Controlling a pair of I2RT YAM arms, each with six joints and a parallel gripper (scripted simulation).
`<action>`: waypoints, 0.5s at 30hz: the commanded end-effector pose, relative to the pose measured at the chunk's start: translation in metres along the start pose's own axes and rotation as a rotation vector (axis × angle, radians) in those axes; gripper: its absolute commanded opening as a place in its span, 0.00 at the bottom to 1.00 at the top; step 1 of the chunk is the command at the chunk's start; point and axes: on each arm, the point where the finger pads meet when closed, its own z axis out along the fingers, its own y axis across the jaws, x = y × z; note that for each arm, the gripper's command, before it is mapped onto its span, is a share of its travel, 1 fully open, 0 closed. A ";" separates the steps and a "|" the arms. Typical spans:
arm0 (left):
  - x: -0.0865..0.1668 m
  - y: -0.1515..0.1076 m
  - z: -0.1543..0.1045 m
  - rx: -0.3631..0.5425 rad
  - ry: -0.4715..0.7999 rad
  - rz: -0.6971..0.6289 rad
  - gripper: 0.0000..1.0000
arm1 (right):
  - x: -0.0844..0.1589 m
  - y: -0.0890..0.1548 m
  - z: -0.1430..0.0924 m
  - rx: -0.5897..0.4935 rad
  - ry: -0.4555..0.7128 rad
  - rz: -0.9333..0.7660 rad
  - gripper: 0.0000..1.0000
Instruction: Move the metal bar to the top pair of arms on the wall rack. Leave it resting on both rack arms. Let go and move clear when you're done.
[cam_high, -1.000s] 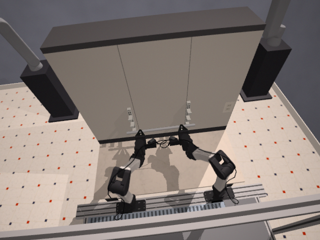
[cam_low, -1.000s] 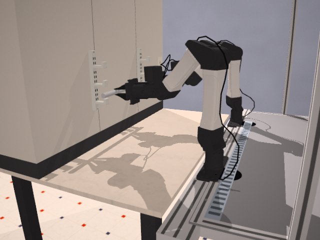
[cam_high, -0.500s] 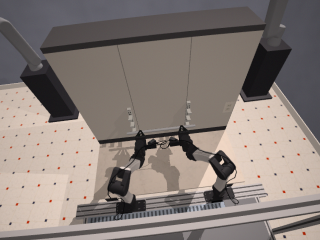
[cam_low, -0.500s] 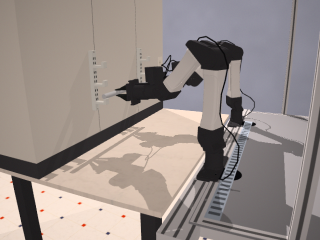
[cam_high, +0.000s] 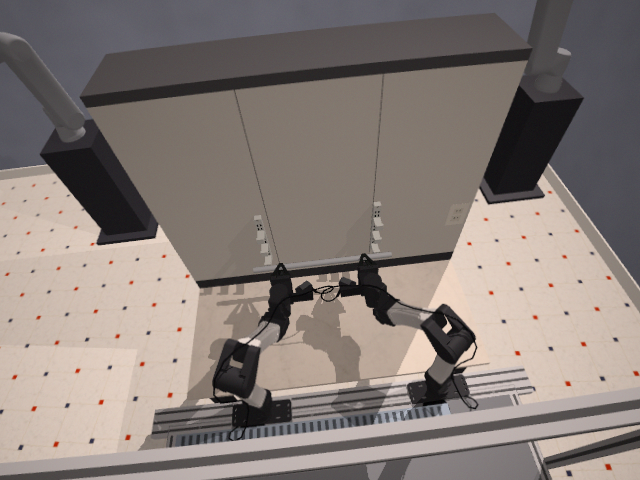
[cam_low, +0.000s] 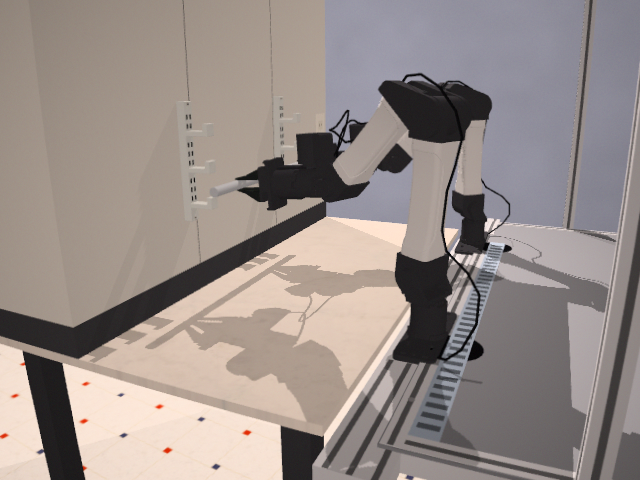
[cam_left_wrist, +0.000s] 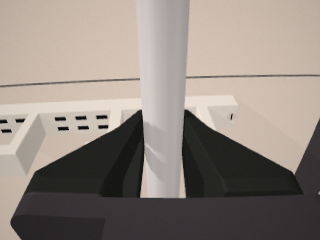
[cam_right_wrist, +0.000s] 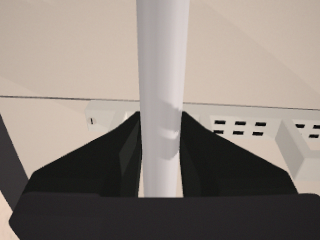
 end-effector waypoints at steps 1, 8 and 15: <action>0.001 0.029 -0.011 -0.090 0.010 -0.012 0.00 | 0.005 -0.016 -0.012 0.052 0.018 0.003 0.00; 0.001 0.029 -0.019 -0.090 0.010 -0.012 0.00 | 0.004 -0.015 -0.020 0.052 0.018 0.003 0.00; 0.001 0.027 -0.031 -0.090 0.010 -0.012 0.00 | 0.004 -0.014 -0.032 0.052 0.018 0.003 0.00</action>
